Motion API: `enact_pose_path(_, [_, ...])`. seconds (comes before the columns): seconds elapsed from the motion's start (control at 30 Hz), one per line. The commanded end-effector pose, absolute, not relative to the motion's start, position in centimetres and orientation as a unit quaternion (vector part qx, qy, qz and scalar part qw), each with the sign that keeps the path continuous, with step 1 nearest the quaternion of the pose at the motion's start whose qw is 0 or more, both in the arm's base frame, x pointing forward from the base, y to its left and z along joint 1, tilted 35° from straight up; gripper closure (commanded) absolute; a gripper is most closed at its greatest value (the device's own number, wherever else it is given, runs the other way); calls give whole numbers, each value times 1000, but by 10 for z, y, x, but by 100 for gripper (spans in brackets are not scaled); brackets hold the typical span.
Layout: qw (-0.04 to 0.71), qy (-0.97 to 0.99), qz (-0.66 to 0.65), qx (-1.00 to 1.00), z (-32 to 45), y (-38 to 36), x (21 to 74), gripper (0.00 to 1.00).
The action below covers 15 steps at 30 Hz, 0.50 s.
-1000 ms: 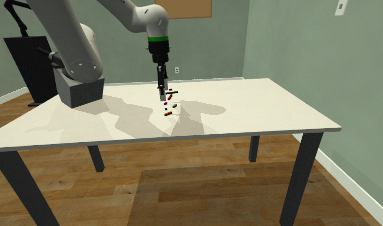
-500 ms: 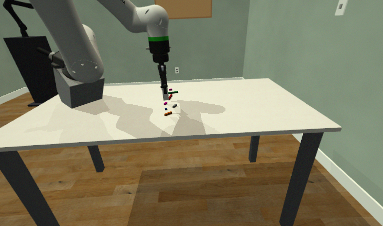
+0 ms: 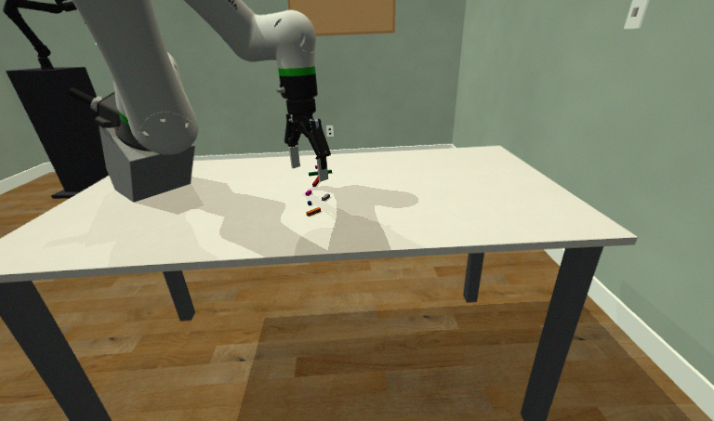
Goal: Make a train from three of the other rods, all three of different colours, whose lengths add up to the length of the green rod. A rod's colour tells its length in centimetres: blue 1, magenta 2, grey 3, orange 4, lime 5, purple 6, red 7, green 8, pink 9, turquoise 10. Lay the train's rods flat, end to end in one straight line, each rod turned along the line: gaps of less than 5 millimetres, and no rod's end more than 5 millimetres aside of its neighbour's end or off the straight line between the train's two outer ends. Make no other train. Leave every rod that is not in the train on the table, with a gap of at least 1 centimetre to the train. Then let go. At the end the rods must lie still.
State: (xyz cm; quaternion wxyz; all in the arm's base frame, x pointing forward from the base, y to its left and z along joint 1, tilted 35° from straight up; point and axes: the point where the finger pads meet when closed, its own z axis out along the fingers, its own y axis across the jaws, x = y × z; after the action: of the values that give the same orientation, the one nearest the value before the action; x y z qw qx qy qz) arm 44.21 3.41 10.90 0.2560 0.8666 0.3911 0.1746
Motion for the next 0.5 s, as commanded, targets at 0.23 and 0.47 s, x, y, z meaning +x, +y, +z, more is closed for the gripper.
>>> enact_pose_path(0.23, [279,552,119,777,101,52,441,0])
enact_pose_path(0.47, [291,640,85,706,96,64,440,0])
